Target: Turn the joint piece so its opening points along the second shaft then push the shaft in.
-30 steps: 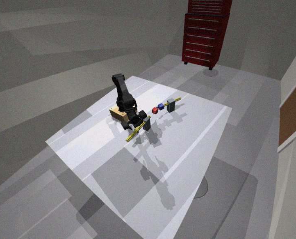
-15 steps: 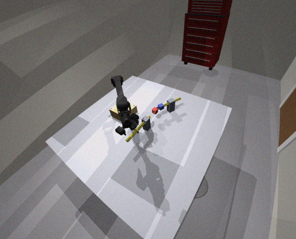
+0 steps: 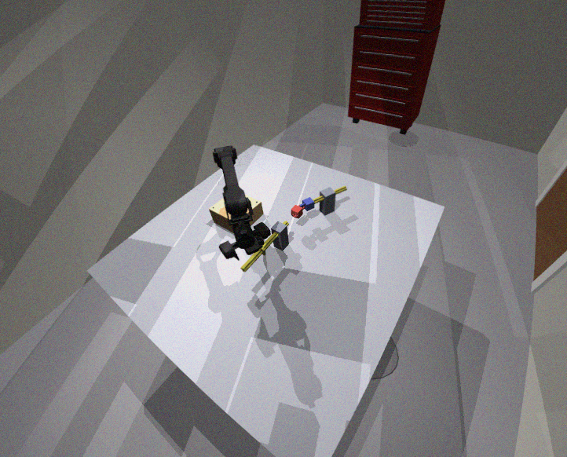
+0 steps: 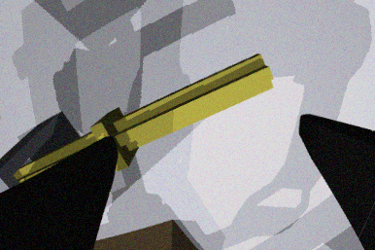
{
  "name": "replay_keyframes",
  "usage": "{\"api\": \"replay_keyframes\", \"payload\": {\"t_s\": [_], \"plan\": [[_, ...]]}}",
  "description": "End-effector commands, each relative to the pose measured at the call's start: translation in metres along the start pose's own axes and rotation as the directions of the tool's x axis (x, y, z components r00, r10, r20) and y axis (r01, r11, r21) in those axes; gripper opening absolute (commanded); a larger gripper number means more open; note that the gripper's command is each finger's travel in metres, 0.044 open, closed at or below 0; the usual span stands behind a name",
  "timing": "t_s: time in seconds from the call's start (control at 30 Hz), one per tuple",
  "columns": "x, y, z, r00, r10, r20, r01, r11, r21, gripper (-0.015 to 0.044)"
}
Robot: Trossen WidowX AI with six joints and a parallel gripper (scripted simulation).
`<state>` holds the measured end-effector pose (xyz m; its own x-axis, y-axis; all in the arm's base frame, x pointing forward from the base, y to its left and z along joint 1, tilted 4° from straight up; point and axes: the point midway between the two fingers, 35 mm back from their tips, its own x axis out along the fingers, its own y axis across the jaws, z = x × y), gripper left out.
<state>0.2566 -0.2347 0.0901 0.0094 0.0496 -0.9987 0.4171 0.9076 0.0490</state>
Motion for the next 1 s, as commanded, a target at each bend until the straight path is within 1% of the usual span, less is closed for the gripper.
{"api": "replay_keyframes", "payload": {"t_s": [0.0, 0.23, 0.47, 0.7, 0.97], "plan": [[0.008, -0.001, -0.001, 1.000, -0.007, -0.016, 0.009, 0.992, 0.128, 0.0440], [0.019, -0.001, 0.000, 0.999, -0.012, -0.035, 0.024, 0.933, 0.359, 0.0440], [0.029, -0.001, 0.001, 0.998, -0.018, -0.054, 0.046, 0.822, 0.568, 0.0440], [0.040, -0.001, 0.001, 0.997, -0.024, -0.073, 0.071, 0.663, 0.745, 0.0440], [0.053, 0.000, 0.001, 0.995, -0.031, -0.095, 0.099, 0.437, 0.894, 0.0440]]}}
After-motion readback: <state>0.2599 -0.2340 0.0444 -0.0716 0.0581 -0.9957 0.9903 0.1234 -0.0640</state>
